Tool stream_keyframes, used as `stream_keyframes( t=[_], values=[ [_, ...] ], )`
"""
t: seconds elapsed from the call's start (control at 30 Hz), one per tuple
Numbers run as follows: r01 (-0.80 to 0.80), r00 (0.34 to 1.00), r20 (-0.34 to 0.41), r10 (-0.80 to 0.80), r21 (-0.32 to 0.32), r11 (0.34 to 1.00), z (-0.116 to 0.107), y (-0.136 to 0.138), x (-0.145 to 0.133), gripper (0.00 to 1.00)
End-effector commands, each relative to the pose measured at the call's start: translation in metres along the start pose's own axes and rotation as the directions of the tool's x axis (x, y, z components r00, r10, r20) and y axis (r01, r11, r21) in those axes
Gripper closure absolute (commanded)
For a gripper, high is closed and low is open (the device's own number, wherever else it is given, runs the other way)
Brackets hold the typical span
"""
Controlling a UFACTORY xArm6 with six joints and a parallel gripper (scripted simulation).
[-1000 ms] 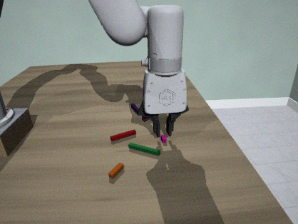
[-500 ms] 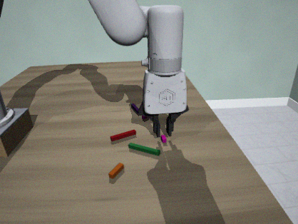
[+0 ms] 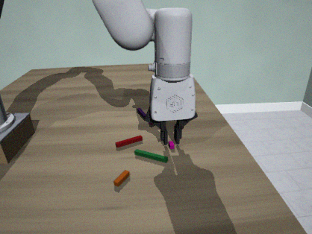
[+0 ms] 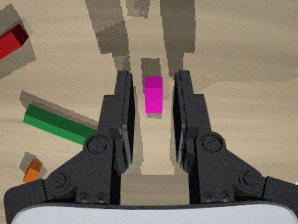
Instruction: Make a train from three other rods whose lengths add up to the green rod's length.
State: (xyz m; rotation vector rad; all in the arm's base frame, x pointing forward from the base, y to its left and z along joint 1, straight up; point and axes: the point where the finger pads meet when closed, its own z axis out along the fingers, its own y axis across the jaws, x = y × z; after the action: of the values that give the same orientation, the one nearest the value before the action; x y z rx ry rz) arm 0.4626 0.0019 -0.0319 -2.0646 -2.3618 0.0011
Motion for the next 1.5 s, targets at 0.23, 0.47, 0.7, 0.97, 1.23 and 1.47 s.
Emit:
stream_keyframes(
  t=[0.23, 0.47, 0.7, 0.97, 1.23, 1.47],
  values=[
    [0.0, 1.0, 0.0, 0.0, -0.004, 1.0, 0.0072, 0.0016, -0.0002, 0.76],
    [0.0, 1.0, 0.0, 0.0, -0.004, 1.0, 0.008, 0.0016, -0.0002, 0.76],
    [0.0, 1.0, 0.0, 0.0, -0.004, 1.0, 0.008, 0.0016, -0.0002, 0.76],
    [0.0, 1.0, 0.0, 0.0, -0.004, 1.0, 0.008, 0.0016, -0.0002, 0.76],
    [0.0, 1.0, 0.0, 0.0, -0.004, 1.0, 0.008, 0.0016, -0.0002, 0.76],
    [0.0, 1.0, 0.0, 0.0, -0.004, 1.0, 0.008, 0.0016, -0.0002, 0.76]
  ],
)
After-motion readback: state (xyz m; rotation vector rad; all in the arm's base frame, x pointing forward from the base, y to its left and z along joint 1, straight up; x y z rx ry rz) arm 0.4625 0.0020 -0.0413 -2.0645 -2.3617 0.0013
